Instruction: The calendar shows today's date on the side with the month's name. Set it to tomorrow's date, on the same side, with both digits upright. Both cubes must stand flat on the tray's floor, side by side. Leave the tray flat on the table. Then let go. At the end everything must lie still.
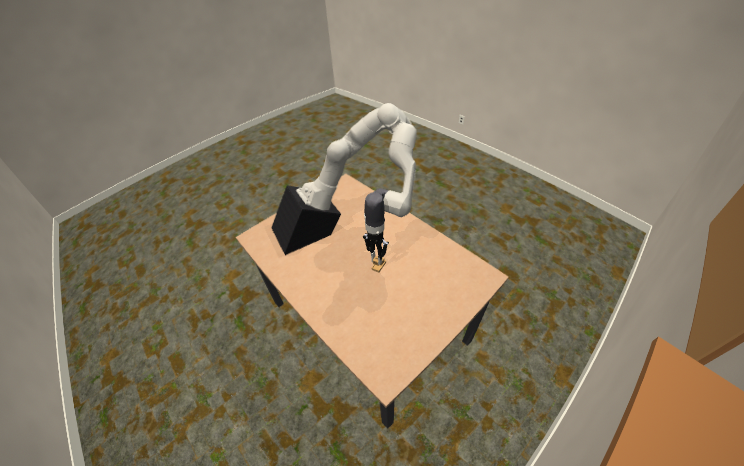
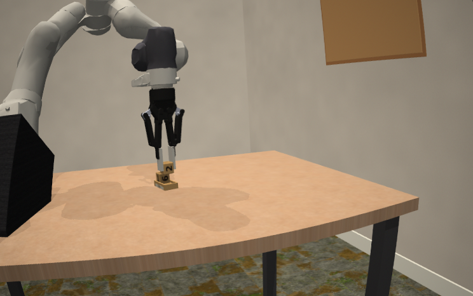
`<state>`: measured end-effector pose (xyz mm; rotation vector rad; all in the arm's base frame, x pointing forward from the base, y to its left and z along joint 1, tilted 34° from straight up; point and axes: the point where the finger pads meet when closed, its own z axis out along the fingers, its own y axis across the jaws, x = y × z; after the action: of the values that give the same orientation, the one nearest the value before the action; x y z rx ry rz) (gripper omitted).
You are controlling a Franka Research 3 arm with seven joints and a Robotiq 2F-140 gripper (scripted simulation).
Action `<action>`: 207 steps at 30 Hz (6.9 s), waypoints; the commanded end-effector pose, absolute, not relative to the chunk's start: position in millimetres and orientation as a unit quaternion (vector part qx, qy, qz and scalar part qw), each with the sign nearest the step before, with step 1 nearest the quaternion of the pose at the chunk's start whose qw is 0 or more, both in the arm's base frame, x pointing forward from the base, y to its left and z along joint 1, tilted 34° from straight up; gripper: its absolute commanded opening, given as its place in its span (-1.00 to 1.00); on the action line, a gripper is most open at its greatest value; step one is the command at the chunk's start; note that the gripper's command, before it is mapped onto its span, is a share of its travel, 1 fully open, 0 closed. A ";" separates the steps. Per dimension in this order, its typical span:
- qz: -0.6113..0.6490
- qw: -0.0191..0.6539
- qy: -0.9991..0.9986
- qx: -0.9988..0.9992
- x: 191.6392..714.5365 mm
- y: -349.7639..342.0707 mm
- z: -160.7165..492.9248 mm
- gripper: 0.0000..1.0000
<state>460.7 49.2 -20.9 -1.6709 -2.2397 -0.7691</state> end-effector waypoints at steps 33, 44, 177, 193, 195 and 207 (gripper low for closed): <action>-0.265 0.119 -0.767 -0.573 463.1 51.0 -26.0 -0.66; -0.265 0.119 -0.767 -0.573 464.1 55.4 -32.7 -0.66; -0.265 0.119 -0.767 -0.572 463.3 63.0 -39.7 -0.66; -0.265 0.119 -0.767 -0.572 463.2 63.0 -39.7 -0.66; -0.265 0.119 -0.767 -0.572 463.2 63.0 -39.7 -0.66; -0.265 0.119 -0.767 -0.572 463.3 63.4 -40.4 -0.66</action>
<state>463.3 62.1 -39.9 -1.6749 -2.2390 -0.7725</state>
